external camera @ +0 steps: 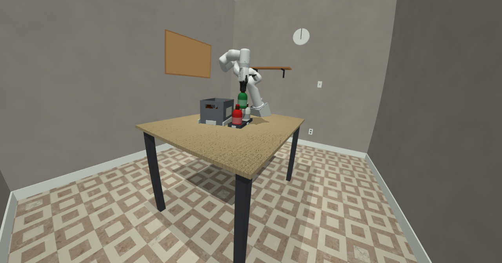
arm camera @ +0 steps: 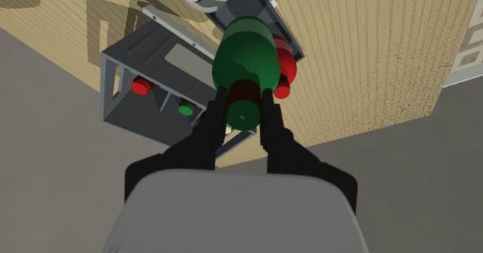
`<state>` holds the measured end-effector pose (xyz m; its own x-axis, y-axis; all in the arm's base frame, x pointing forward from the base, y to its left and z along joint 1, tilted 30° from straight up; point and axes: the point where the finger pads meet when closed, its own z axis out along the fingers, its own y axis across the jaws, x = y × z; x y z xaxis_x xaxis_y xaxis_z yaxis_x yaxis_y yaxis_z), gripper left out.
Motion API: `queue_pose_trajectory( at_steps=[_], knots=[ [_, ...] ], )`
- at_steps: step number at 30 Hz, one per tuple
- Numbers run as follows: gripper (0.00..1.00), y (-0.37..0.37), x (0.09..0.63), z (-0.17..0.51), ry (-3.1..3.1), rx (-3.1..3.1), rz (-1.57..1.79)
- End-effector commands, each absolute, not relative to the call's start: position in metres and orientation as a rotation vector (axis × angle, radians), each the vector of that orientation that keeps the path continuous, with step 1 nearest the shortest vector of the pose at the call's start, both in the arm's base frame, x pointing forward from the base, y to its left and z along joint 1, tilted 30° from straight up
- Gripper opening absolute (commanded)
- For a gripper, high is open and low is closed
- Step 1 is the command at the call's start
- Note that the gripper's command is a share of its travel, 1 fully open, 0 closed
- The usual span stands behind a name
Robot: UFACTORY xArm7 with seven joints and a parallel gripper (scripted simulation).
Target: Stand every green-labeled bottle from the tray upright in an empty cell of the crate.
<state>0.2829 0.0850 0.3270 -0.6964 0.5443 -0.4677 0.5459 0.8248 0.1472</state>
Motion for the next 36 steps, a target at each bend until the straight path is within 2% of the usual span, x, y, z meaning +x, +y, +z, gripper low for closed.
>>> queue_pose_trajectory(
  at_steps=[1,36],
  knots=[
    [0.00,0.0856,0.2828,0.3292,2.501,0.803,0.000],
    [0.00,0.0866,0.2799,0.3346,2.501,0.803,0.000]
  ],
)
